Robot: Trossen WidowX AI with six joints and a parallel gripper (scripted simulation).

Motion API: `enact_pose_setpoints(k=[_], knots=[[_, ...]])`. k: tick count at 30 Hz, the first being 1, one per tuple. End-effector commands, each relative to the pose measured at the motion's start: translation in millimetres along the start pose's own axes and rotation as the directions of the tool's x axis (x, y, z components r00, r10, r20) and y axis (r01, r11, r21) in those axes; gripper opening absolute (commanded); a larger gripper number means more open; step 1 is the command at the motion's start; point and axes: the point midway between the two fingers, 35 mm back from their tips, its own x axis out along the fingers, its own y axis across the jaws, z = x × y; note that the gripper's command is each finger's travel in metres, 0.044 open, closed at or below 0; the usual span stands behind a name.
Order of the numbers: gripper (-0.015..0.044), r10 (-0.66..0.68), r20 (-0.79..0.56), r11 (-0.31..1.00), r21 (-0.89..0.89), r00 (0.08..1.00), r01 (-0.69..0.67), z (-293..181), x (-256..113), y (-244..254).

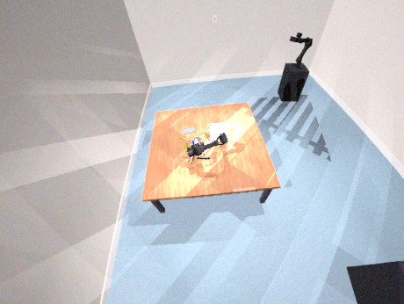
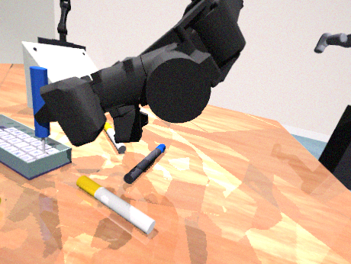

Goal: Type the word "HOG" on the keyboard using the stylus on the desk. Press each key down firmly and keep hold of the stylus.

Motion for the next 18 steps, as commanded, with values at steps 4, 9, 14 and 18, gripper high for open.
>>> enact_pose_setpoints(k=[4, 9, 14, 18], knots=[[0.0081, 0.001, -0.006, 1.000, 0.004, 1.000, -0.001, 2.8, 3.0, 0.0], [0.0081, 0.001, -0.005, 1.000, 0.004, 1.000, -0.001, 5.4, 4.5, 0.0], [0.0081, 0.001, -0.005, 1.000, 0.004, 1.000, -0.001, 7.2, 5.5, 0.0], [0.0081, 0.001, -0.005, 1.000, 0.004, 1.000, -0.001, 8.5, 6.3, 0.0]])
